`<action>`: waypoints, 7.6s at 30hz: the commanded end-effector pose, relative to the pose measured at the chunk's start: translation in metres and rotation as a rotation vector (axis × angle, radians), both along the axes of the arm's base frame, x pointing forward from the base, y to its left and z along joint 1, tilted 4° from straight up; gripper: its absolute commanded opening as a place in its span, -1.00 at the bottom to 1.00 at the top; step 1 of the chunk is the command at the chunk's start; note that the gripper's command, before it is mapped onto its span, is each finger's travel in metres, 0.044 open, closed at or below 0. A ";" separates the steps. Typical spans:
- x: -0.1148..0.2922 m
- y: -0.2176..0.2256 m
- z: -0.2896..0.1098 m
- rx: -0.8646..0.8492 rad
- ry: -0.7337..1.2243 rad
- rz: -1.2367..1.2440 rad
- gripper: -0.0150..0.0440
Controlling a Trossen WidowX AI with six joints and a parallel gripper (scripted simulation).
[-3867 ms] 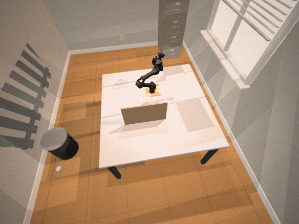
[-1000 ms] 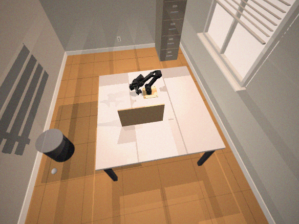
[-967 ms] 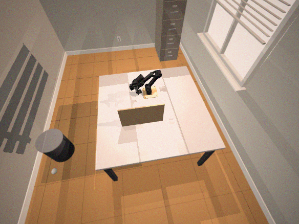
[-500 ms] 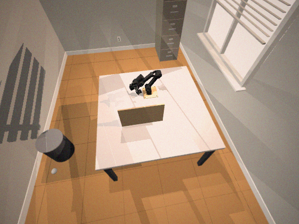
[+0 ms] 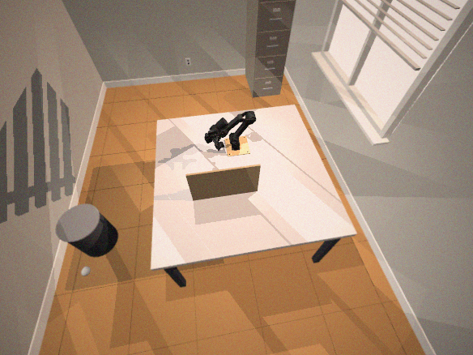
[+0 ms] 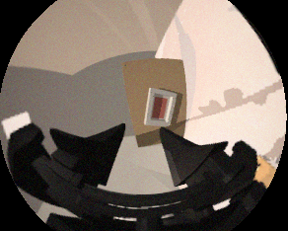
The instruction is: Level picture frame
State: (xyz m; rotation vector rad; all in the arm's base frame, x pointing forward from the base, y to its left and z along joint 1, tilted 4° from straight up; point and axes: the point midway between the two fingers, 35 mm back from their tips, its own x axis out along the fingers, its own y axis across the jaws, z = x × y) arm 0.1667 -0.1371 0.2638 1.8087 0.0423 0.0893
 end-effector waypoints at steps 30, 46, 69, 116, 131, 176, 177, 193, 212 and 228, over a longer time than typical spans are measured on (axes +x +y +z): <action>0.000 0.000 -0.001 0.003 0.003 0.002 0.39; 0.000 0.000 -0.001 0.003 0.003 0.002 0.39; 0.071 0.014 -0.035 0.014 -0.044 0.033 0.39; 0.163 0.024 -0.024 0.015 -0.055 0.033 0.39; 0.186 0.027 -0.021 0.015 -0.058 0.033 0.39; 0.192 0.027 -0.021 0.015 -0.058 0.033 -0.14; 0.192 0.027 -0.021 0.015 -0.058 0.033 -0.17; 0.192 0.028 -0.021 0.015 -0.058 0.033 -0.49; 0.192 0.026 -0.015 0.015 -0.058 0.033 -0.49; 0.191 0.026 -0.011 0.015 -0.058 0.033 -0.49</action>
